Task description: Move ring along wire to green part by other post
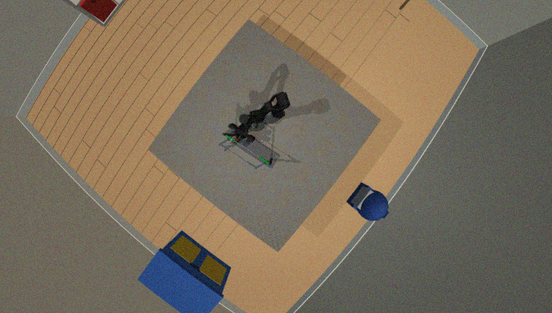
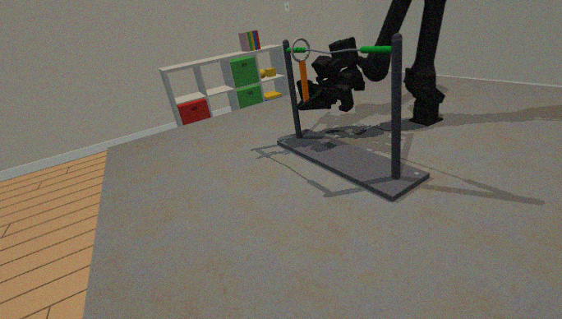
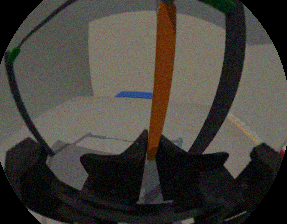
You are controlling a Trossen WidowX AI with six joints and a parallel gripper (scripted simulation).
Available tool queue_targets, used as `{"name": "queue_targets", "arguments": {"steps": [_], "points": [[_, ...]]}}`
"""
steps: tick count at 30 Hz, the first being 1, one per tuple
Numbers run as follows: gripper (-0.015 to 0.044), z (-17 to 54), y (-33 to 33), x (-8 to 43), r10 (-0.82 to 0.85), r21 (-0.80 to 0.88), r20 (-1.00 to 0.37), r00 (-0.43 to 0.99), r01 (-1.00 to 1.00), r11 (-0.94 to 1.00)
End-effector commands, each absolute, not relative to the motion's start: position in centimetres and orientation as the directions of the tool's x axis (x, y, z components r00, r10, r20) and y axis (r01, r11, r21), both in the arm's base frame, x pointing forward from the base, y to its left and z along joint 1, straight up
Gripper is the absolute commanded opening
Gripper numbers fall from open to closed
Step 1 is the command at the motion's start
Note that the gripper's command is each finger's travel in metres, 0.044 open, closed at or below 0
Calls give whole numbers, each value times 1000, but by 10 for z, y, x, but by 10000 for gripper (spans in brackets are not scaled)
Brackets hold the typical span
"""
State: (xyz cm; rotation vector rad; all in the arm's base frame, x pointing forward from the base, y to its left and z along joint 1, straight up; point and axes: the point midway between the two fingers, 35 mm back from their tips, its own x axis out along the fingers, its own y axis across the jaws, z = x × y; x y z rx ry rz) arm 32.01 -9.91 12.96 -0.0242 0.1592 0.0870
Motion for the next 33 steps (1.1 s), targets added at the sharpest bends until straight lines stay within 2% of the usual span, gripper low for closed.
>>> {"name": "queue_targets", "arguments": {"steps": [1,16,33], "points": [[-150,129,-95,319,84,-17,-162,983,-88,996],[-150,130,-83,308,84,-17,-247,965,-91,996],[-150,130,-68,306,85,-38,-251,964,-98,994]]}}
